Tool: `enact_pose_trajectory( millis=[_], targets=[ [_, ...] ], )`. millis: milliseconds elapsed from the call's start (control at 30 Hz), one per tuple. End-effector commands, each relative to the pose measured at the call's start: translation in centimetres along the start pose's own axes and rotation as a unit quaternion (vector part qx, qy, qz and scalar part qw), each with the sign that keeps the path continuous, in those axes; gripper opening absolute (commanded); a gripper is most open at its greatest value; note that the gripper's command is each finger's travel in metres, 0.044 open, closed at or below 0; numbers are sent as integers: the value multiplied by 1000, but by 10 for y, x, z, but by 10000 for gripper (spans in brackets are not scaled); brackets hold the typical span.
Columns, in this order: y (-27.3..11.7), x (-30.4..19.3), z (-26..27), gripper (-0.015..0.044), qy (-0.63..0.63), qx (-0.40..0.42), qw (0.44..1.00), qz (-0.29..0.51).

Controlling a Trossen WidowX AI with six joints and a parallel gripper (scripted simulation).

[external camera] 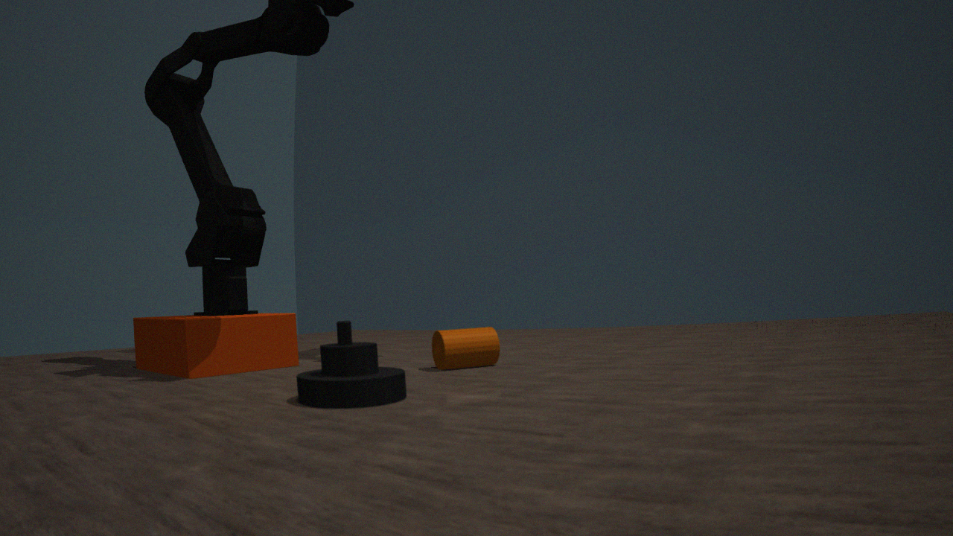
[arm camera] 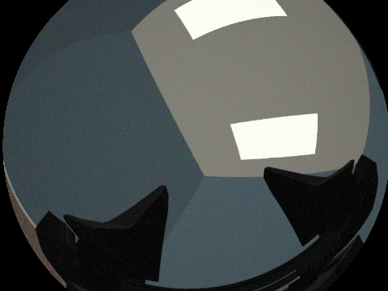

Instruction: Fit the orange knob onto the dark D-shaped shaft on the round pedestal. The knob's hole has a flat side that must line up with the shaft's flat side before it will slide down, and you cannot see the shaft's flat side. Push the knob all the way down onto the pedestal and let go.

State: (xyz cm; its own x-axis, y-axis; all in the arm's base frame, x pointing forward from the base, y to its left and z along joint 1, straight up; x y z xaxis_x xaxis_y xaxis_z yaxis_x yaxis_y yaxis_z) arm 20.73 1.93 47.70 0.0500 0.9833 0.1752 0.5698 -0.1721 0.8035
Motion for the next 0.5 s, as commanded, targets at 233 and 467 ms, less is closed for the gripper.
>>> enact_pose_trajectory(
  millis=[233,467],
  targets=[
    [-5,32,111,440,26,258,964,-57],
    [-46,48,196,440,48,476,876,-63]
  ],
)
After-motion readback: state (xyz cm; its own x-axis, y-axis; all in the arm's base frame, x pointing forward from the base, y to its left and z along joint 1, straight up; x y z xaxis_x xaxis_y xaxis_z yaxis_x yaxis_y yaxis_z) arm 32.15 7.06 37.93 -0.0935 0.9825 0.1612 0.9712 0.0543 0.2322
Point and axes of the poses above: the point midway between the two fingers, 35 mm back from their tips, its own y axis out along the fingers, its own z axis across the jaws, x = y × z, the point moved 6 cm from there along -y, back along the fingers, and after that the axes turned 15 degrees about -y, right-handed, at the moved point
